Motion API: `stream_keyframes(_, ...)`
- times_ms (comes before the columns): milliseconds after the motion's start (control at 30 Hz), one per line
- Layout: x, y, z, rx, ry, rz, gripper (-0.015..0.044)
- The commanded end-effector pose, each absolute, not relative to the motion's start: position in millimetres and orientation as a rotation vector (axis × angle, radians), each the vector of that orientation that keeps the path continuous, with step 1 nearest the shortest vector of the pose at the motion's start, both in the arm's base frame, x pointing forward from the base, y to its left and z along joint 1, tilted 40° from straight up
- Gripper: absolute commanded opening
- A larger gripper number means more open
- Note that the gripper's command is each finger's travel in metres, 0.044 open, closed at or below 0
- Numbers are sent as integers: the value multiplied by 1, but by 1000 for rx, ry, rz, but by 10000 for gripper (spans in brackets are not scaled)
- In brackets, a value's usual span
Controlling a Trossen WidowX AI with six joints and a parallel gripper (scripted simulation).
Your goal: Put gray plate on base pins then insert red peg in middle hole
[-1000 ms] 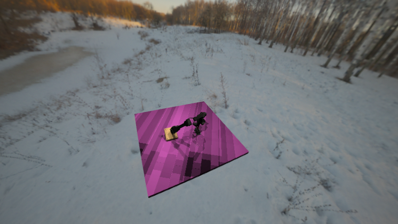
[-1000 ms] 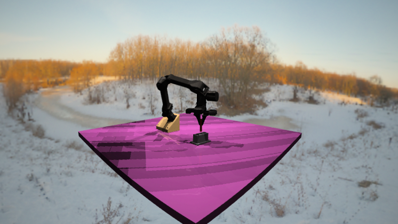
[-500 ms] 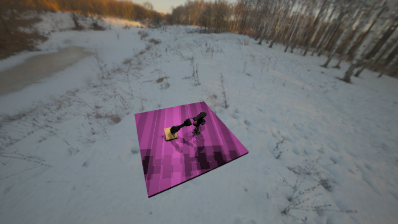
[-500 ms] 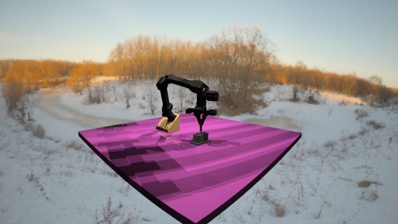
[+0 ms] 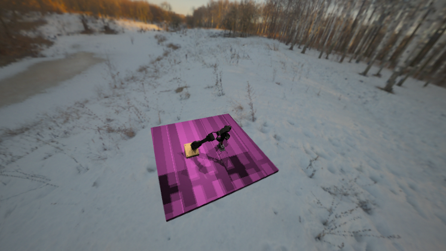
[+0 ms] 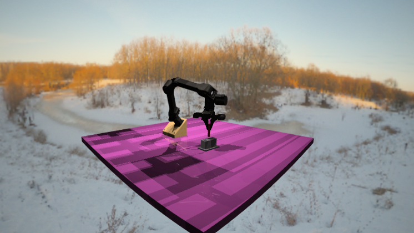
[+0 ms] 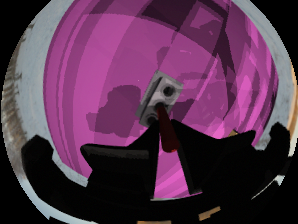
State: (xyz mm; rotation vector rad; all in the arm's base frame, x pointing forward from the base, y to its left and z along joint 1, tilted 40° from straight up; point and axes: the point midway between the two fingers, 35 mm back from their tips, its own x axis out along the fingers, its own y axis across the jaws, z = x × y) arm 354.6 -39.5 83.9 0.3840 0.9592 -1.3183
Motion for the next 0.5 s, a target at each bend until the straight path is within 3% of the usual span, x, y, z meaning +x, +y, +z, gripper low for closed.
stream_keyframes(0, 355, -40, 84, 381, 957, -1318, 0)
stream_keyframes(467, 355, -45, 77, 382, 957, -1318, 0)
